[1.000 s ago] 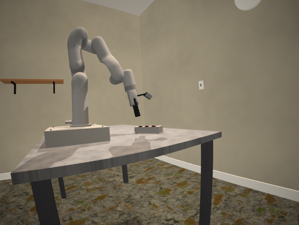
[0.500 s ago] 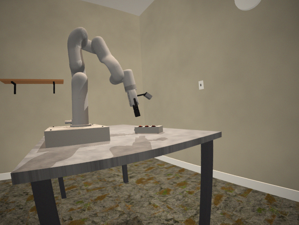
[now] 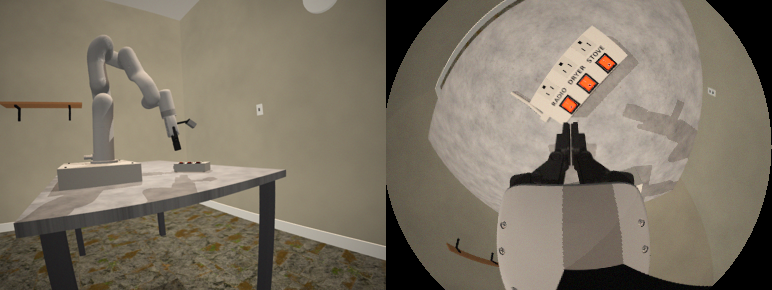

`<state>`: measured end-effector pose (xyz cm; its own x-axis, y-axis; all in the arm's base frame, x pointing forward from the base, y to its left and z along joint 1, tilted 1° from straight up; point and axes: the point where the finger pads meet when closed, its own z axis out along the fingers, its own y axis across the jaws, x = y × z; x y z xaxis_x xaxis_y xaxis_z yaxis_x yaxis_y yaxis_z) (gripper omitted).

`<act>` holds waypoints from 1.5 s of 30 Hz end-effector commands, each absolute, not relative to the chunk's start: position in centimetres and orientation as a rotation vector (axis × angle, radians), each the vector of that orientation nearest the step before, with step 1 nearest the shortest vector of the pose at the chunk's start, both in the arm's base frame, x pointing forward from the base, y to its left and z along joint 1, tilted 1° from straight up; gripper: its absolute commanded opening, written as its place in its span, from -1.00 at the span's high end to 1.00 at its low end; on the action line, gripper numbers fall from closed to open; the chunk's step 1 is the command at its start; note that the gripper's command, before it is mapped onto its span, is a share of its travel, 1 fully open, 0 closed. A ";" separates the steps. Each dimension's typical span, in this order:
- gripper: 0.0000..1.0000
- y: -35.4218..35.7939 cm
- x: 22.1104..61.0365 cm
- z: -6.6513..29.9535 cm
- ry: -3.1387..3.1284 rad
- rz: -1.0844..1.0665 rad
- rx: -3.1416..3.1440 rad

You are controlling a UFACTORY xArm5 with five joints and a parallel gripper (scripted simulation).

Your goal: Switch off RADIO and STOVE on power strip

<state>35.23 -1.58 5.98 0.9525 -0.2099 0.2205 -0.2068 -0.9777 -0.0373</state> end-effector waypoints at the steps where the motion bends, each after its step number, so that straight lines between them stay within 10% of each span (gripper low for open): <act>1: 1.00 -1.6 35.3 6.1 0.330 -0.356 -3.090; 12: 1.00 -1.6 35.3 6.1 0.330 -0.356 -3.090; 13: -1.00 -1.6 35.3 6.1 0.330 -0.356 -3.090; 45: -1.00 -1.6 35.4 6.1 0.355 -0.350 -3.086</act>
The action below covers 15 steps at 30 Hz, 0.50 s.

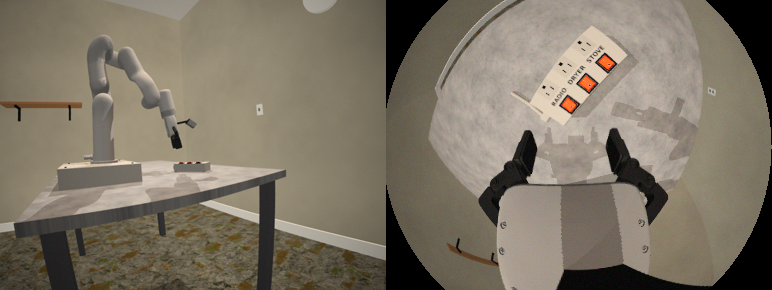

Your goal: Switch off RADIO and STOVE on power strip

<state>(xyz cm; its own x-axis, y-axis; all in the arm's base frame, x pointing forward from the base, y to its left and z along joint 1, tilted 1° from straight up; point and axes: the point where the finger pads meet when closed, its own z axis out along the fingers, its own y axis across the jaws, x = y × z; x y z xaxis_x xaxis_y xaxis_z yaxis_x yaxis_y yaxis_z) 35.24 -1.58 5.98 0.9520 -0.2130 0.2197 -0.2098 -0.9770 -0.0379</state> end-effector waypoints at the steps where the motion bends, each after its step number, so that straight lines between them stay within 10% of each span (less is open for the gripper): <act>1: -1.00 -1.6 35.5 6.1 0.373 -0.346 -3.083; 15: -1.00 -2.3 37.1 6.2 1.005 -0.200 -2.932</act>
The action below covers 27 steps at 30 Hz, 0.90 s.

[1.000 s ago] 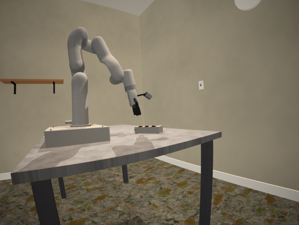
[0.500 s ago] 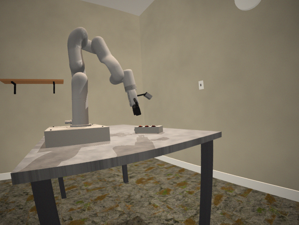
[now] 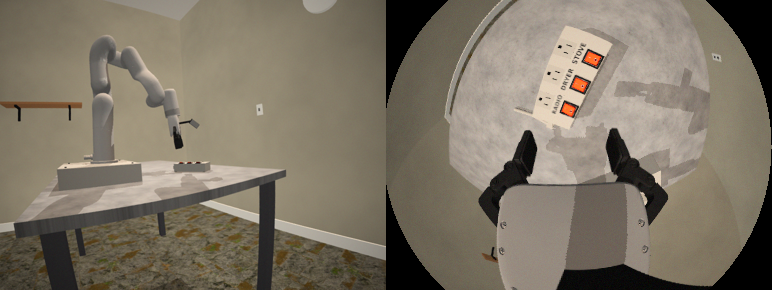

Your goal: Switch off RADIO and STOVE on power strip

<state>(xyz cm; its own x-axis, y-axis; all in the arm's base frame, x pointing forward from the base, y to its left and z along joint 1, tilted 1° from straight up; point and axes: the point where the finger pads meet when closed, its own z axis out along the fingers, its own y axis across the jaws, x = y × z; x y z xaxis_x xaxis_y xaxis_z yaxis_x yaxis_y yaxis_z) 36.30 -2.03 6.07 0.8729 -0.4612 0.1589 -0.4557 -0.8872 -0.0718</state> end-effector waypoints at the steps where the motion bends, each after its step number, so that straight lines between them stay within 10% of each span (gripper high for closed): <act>1: -1.00 -2.3 37.1 6.2 1.005 -0.200 -2.932; 27: -1.00 -3.9 39.8 6.7 2.201 0.064 -2.285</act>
